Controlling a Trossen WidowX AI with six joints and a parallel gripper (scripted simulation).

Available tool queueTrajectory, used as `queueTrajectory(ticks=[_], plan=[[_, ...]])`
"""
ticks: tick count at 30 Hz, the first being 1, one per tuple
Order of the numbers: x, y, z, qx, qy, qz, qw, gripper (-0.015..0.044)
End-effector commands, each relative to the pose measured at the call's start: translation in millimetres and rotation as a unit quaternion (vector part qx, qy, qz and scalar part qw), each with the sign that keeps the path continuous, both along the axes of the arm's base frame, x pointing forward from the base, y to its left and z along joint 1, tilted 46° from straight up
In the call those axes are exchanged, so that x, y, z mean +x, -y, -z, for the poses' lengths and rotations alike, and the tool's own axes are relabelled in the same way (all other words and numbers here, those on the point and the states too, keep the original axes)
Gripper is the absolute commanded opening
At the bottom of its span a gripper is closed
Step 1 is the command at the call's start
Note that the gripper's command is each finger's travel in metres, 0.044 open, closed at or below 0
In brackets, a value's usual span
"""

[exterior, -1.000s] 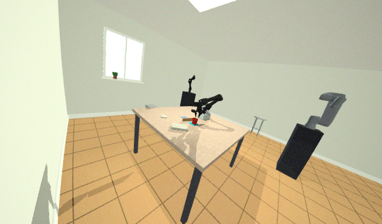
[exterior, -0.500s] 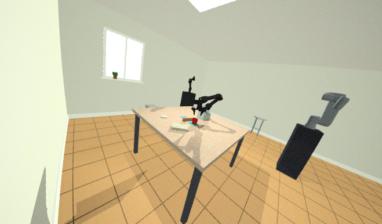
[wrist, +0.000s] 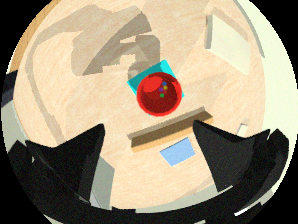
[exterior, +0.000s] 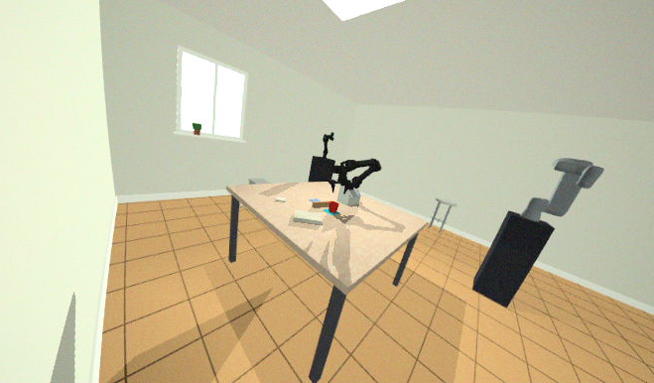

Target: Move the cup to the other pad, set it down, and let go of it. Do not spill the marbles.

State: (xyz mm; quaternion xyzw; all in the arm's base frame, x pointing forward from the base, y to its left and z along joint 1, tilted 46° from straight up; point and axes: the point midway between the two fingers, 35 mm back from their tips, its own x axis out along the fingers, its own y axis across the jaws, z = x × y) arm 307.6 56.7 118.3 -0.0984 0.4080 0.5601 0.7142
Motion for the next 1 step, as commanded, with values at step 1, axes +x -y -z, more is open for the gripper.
queueTrajectory(ticks=[1], plan=[[0.0,0.0,0.1,0.000,-0.001,0.002,1.000,0.0440]])
